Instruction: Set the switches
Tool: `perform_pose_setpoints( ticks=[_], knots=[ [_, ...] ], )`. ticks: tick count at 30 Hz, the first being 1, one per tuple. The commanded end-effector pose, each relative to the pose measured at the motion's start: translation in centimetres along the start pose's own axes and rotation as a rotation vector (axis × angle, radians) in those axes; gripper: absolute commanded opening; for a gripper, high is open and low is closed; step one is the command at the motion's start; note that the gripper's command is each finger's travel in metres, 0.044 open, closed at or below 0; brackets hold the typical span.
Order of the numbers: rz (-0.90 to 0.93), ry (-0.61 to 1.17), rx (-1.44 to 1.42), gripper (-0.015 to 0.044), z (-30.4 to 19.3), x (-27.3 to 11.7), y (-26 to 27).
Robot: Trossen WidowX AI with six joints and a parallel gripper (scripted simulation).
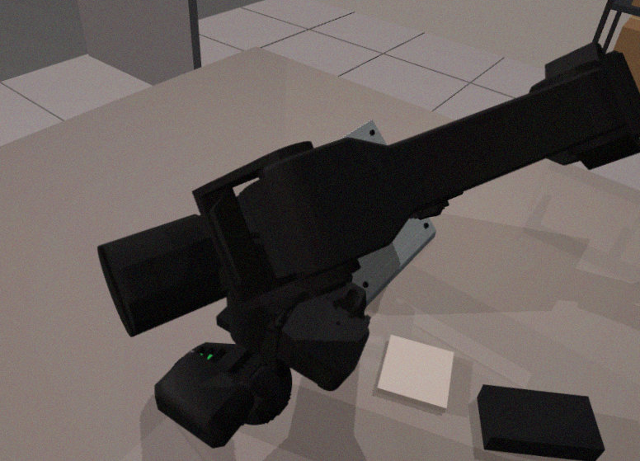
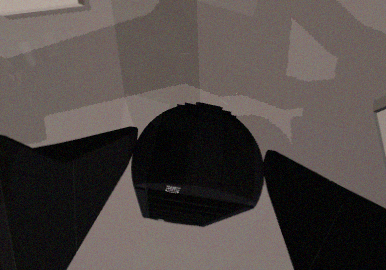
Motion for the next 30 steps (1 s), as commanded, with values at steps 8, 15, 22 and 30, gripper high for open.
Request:
perform_pose_setpoints(
  ticks=[8, 15, 22, 30],
  knots=[
    [0.01, 0.008, 0.013, 0.0338, 0.2, 0.9, 0.3],
    [0.01, 0.007, 0.013, 0.0338, 0.6, 1.2, 0.3],
    [0.009, 0.007, 0.013, 0.0338, 0.9, 1.7, 0.4],
    [0.009, 0.007, 0.013, 0.0338, 1.3, 2.1, 0.4]
  ],
)
Point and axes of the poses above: the point midway between the two fingers, 35 mm back from their tips, its own x axis out along the fingers, its own y axis across the jaws, z = x × y, the point moved 5 cm from there along -x, back along the fingers, and after that the axes turned 5 degrees about x, right-handed, at the moved point
